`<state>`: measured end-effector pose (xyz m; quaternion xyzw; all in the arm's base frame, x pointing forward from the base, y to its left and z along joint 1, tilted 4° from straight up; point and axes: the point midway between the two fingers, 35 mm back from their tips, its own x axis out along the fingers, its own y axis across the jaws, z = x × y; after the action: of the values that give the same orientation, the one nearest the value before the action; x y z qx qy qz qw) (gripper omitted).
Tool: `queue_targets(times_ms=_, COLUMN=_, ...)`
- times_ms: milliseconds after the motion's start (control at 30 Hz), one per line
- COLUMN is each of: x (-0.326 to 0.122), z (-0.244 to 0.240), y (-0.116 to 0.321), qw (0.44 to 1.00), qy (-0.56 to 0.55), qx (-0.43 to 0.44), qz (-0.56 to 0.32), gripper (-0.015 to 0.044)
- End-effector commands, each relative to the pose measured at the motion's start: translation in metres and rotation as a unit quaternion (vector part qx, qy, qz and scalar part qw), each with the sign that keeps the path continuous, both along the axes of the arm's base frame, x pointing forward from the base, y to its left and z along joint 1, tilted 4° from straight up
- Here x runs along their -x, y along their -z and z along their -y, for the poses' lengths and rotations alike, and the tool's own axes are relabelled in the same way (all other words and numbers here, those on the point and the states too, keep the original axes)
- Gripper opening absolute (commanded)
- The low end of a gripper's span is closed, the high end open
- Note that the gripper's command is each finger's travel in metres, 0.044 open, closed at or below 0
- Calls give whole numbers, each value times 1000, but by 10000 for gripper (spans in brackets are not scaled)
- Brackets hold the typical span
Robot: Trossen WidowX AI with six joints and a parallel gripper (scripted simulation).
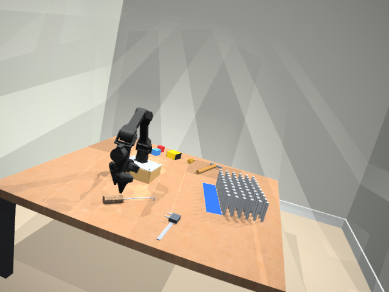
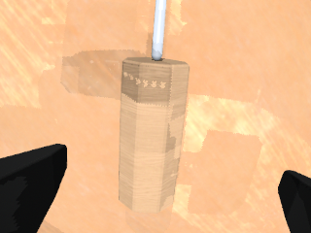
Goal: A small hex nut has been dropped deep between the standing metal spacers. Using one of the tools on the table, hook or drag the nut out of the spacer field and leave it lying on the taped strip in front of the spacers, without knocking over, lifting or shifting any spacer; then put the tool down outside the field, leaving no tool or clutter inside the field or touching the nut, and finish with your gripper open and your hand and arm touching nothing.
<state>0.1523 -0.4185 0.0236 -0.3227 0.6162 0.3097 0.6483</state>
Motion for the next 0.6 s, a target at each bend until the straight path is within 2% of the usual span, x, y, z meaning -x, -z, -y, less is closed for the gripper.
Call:
queue_targets(times_ms=0, x=9, z=0, y=1, qw=1000, qy=-26, qx=-12, qz=-11, gripper=440)
queue_targets(times_ms=533, x=14, z=2, y=1, qw=1000, qy=-26, qx=-12, qz=-12, gripper=440)
queue_targets(times_ms=567, x=14, z=2, y=1, qw=1000, qy=-26, qx=-12, qz=-12, gripper=414)
